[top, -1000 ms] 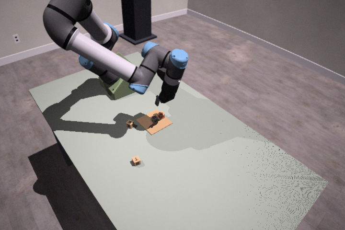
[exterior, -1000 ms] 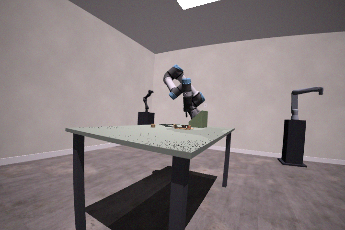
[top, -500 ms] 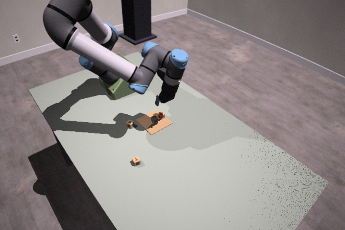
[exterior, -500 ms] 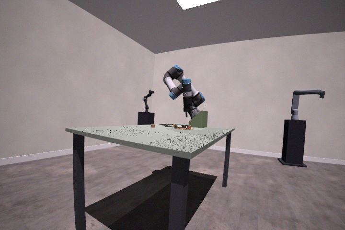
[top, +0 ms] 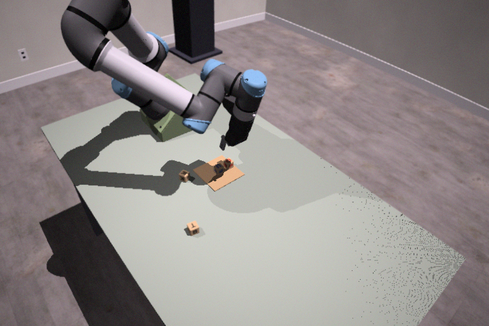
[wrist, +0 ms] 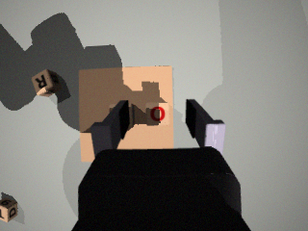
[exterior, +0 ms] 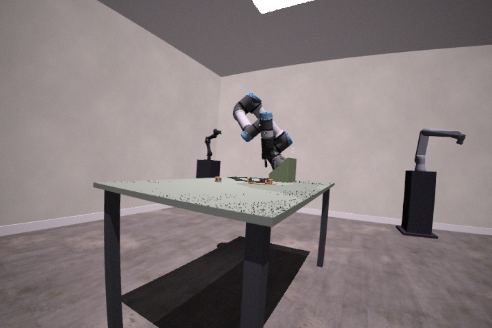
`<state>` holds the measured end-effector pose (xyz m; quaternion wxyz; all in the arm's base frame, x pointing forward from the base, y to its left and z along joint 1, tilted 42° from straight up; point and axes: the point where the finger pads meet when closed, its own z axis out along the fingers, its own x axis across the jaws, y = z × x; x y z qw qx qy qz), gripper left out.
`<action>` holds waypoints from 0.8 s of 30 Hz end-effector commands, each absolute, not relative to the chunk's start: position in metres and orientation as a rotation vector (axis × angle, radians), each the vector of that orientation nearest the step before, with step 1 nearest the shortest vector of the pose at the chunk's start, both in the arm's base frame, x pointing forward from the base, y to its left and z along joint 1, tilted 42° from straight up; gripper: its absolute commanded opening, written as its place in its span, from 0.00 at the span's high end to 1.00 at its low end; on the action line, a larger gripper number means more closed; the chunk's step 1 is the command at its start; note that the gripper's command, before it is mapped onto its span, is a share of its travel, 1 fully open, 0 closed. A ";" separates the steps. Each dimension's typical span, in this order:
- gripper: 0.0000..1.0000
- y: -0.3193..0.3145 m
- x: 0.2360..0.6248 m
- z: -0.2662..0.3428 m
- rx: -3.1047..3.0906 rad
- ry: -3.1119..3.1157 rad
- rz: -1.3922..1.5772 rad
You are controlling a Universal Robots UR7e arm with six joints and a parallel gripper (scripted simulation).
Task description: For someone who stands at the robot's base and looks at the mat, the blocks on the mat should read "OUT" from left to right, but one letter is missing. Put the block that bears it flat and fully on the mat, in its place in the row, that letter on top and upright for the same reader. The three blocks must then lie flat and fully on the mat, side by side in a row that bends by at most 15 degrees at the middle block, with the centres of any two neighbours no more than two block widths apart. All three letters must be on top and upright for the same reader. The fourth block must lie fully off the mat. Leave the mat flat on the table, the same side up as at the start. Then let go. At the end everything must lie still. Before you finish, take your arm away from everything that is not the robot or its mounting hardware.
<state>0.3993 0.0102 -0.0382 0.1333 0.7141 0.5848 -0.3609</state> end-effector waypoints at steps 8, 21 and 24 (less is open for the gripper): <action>0.00 -0.016 0.398 -0.013 2.071 1.695 -1.046; 0.00 -0.023 0.397 -0.007 2.071 1.695 -1.047; 0.00 -0.023 0.397 -0.007 2.071 1.695 -1.047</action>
